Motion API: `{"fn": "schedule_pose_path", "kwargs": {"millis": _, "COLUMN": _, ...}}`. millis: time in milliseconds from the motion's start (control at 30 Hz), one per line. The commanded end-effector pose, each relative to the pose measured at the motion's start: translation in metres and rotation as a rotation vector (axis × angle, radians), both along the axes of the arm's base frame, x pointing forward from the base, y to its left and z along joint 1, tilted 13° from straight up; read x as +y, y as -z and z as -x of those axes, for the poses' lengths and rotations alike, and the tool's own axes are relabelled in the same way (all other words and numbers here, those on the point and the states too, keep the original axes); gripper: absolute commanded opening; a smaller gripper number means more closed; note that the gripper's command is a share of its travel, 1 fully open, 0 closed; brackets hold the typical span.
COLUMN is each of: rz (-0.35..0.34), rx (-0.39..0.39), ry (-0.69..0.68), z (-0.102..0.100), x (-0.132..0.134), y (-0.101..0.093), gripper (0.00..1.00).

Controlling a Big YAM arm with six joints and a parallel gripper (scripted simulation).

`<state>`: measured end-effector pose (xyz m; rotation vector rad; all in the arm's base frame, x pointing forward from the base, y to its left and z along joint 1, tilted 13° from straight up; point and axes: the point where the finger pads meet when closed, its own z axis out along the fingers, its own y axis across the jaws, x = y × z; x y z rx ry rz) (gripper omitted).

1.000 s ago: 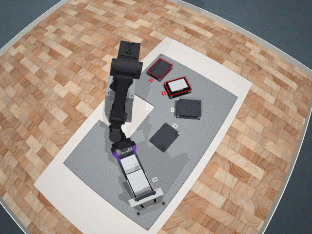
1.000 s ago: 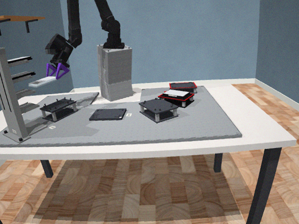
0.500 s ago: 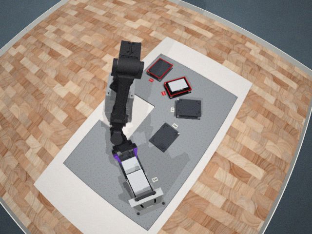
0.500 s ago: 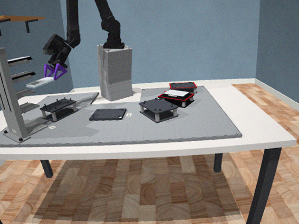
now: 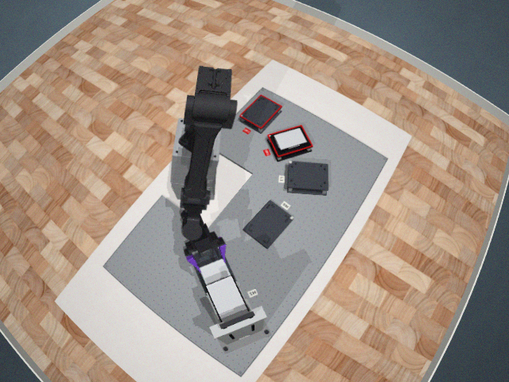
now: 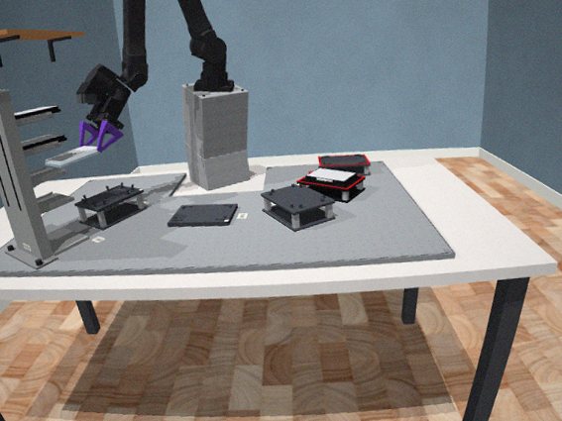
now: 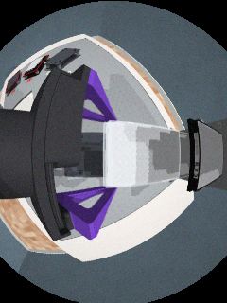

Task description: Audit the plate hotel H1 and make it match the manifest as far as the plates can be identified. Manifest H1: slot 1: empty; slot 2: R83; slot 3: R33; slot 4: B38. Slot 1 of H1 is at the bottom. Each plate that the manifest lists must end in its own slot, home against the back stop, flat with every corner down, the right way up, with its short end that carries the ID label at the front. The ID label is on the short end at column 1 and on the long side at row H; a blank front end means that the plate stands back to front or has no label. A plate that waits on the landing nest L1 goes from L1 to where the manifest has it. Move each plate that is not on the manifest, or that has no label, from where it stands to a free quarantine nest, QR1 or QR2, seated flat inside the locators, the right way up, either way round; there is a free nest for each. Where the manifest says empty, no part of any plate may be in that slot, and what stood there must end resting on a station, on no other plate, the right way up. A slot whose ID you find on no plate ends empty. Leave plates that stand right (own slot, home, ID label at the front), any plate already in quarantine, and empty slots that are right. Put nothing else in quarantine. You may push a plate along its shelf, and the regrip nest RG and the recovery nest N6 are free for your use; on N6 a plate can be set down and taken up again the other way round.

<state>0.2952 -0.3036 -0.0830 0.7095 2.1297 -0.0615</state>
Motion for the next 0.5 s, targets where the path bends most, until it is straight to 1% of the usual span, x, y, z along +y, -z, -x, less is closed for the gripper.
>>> {"fn": "schedule_pose_path", "kwargs": {"millis": 0, "rz": 0.026, "rx": -0.026, "ry": 0.015, "z": -0.0086, "x": -0.0162, "y": -0.0134, "gripper": 0.86}}
{"fn": "schedule_pose_path", "kwargs": {"millis": 33, "rz": 0.025, "rx": -0.018, "ry": 0.006, "z": -0.0053, "x": -0.0105, "y": -0.0086, "gripper": 0.86}}
{"fn": "schedule_pose_path", "kwargs": {"millis": 467, "rz": 0.025, "rx": -0.018, "ry": 0.006, "z": -0.0053, "x": -0.0105, "y": -0.0086, "gripper": 0.86}}
